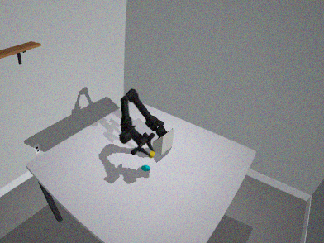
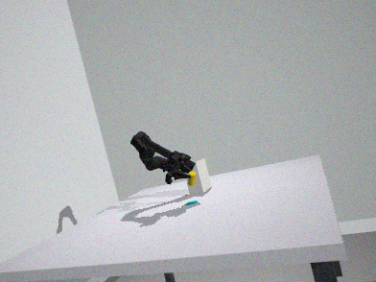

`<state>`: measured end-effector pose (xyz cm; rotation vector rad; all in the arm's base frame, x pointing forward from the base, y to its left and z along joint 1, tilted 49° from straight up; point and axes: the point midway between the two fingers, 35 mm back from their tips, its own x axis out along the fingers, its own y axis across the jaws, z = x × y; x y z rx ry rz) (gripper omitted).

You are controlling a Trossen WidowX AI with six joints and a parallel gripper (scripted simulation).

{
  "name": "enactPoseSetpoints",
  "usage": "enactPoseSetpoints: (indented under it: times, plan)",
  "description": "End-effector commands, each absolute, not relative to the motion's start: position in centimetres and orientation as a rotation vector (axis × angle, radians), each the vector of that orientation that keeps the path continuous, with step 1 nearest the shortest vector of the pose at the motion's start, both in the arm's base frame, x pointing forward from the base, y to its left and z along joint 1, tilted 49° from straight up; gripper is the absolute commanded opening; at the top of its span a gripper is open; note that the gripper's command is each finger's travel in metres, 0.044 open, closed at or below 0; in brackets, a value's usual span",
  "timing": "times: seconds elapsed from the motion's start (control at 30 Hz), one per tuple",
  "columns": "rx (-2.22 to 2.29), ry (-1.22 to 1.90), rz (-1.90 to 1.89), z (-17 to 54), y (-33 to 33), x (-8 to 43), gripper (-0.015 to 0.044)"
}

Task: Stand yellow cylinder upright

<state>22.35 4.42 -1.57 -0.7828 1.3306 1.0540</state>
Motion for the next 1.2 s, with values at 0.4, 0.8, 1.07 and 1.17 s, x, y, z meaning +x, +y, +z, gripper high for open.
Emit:
enactPoseSetpoints:
  times: [0.4,0.8,1.07,1.17]
  plan:
    - [-0.756,1.202,1.093,-1.1,4.5,22.5,0.0105]
    - [-0.743,1.104,1.11,-0.7,4.5,22.6,0.0105]
    - [-0.74,1.037,1.117,-0.5,4.4,22.8,0.0105]
    - [-0.739,1.012,1.12,-0.3,4.4,22.8,0.0105]
